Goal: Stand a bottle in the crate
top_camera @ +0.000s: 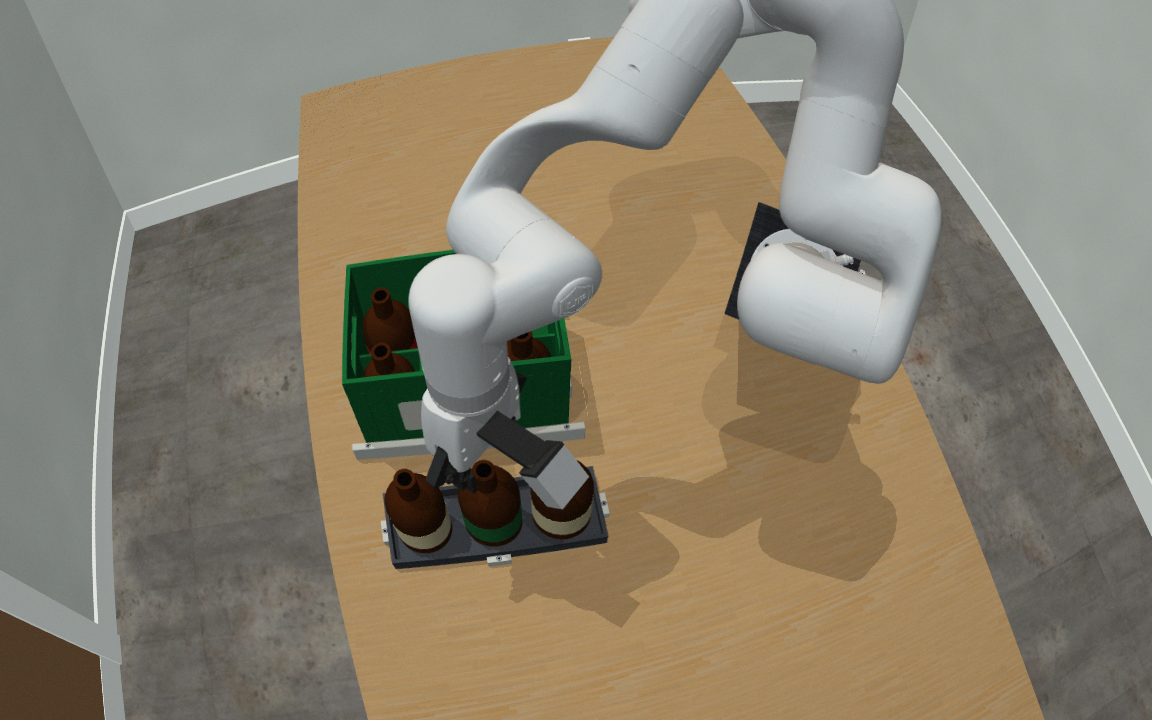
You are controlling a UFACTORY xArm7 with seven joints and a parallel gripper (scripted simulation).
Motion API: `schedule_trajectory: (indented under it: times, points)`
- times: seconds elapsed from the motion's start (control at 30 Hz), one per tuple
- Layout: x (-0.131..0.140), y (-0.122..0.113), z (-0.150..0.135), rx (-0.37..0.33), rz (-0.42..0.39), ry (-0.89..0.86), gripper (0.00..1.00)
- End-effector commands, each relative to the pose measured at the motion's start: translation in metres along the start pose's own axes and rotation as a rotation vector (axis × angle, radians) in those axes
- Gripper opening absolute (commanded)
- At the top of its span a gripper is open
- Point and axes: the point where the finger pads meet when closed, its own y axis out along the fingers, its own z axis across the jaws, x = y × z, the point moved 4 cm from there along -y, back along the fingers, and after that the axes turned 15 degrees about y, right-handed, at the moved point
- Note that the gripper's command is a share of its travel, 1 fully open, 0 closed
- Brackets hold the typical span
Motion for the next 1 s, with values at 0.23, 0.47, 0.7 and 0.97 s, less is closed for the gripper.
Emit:
schedule_trajectory:
  times: [0.23,0.47,0.7,0.97]
  points:
    - [0.0007,-0.0008,0.0009,0.002,-0.002,0.0,0.65]
    - [0.0007,-0.0008,0.0009,0.002,-0.002,0.0,0.65]
    - [0.0007,0.0003,0.0009,0.002,-0.002,0.0,0.65]
    - [0.0007,0.0035,0.0009,0.002,-0.002,0.0,0.65]
